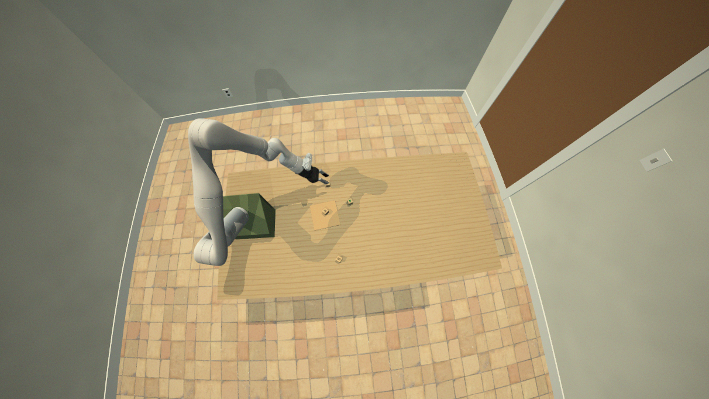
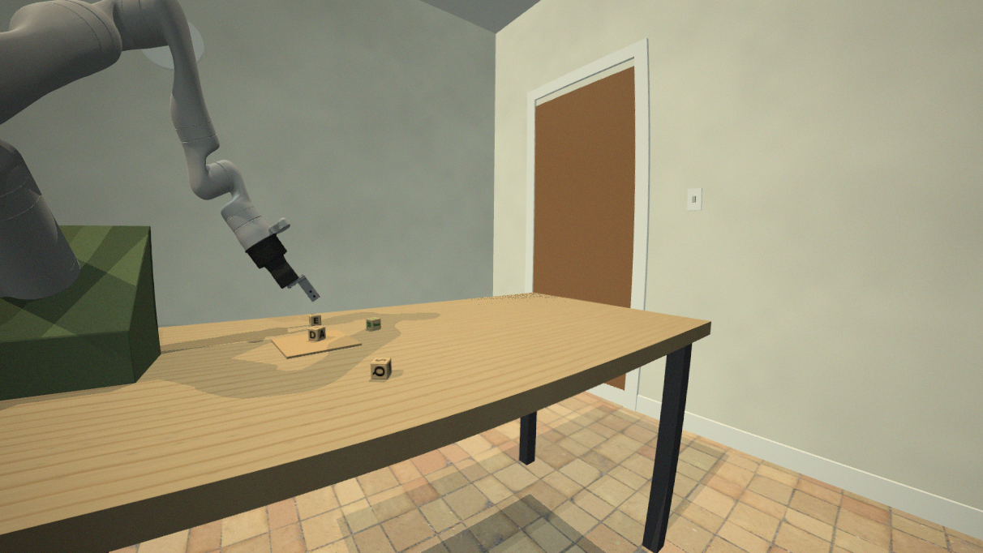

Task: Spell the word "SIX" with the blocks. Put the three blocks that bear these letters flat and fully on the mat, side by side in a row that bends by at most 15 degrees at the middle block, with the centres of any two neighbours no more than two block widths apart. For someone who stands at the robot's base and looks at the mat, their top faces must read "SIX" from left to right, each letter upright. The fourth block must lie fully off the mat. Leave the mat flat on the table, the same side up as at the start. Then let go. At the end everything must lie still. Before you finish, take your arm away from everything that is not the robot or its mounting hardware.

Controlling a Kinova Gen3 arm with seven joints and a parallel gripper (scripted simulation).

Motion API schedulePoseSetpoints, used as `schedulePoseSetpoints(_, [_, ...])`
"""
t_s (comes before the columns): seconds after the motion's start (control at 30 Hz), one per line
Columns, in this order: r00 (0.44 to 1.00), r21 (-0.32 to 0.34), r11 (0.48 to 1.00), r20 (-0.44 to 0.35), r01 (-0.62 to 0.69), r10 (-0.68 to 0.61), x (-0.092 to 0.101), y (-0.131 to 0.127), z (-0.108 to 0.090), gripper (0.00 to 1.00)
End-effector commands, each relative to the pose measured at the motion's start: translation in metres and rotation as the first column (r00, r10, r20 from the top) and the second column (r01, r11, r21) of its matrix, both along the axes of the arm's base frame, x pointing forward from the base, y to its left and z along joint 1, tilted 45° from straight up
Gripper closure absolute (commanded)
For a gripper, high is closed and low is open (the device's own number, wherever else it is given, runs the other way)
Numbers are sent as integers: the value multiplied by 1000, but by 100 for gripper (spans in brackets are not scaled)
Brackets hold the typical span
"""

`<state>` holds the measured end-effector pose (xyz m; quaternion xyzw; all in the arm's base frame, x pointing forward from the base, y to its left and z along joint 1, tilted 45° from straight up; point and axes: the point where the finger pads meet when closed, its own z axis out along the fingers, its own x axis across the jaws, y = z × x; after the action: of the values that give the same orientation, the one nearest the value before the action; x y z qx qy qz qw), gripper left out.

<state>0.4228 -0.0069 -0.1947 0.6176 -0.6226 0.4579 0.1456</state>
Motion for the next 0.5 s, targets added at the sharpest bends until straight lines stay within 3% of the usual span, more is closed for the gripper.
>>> schedulePoseSetpoints(0.0, [996,60,994,-13,86,-85,12,2,6,21])
schedulePoseSetpoints(0.1, [994,64,993,-29,103,-101,12,3,7,21])
schedulePoseSetpoints(0.47, [943,90,953,-198,288,-267,15,8,13,21])
